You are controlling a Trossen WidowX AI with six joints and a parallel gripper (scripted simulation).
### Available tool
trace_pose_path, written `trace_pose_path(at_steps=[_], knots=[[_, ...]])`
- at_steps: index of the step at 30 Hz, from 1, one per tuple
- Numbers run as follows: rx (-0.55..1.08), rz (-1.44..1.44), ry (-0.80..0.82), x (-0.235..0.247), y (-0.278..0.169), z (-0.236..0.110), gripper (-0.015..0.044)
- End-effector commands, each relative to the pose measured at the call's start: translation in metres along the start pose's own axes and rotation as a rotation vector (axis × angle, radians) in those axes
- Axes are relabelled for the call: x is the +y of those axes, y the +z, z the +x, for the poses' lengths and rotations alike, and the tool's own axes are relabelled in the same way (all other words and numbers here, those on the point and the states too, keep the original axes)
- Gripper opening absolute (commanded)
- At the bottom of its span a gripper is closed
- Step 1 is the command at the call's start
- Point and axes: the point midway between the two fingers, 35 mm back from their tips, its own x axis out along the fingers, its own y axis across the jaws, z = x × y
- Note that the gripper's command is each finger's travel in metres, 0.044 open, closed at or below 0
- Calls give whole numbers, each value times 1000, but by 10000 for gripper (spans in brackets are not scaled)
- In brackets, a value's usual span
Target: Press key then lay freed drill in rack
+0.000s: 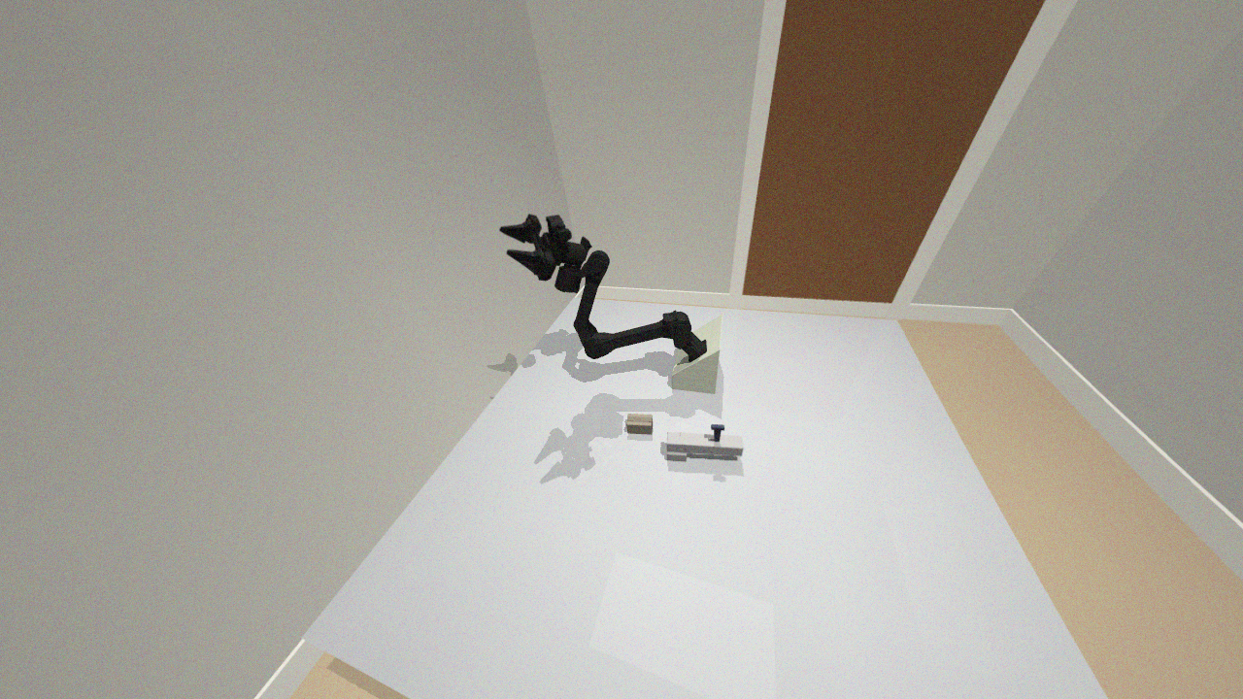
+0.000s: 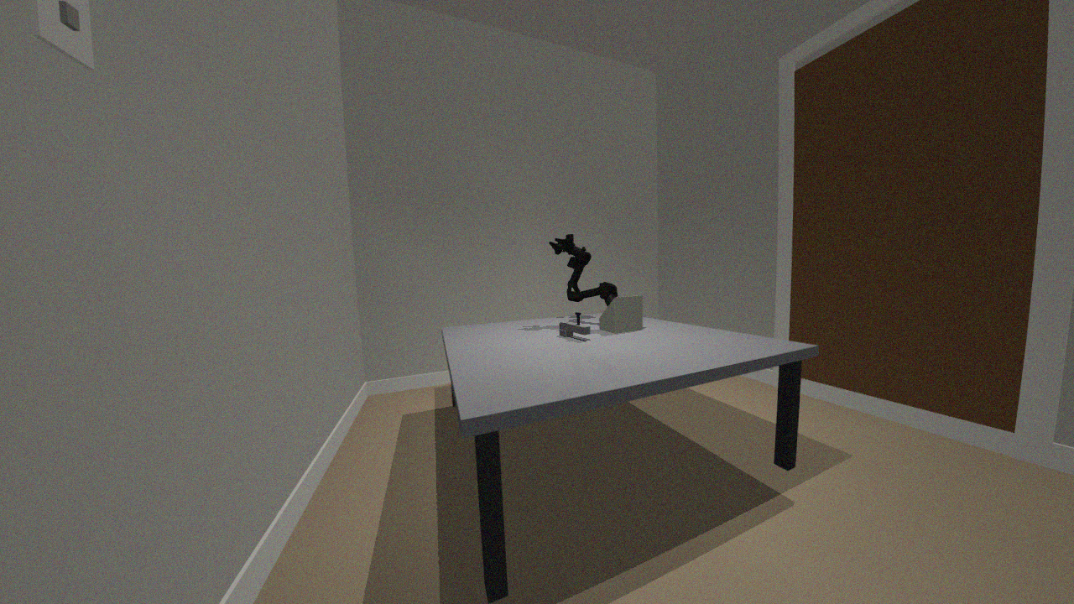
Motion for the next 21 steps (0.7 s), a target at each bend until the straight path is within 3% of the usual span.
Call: trace_pose_path(at_steps=[1,9,15,21], knots=[[0,0,0,0,0,0,374],[-4,-11,-5,-1,2,-1,164],[-151,-380,-111,-18,72,-14,6],[-243,-735,-186,-12,131,-26,0]])
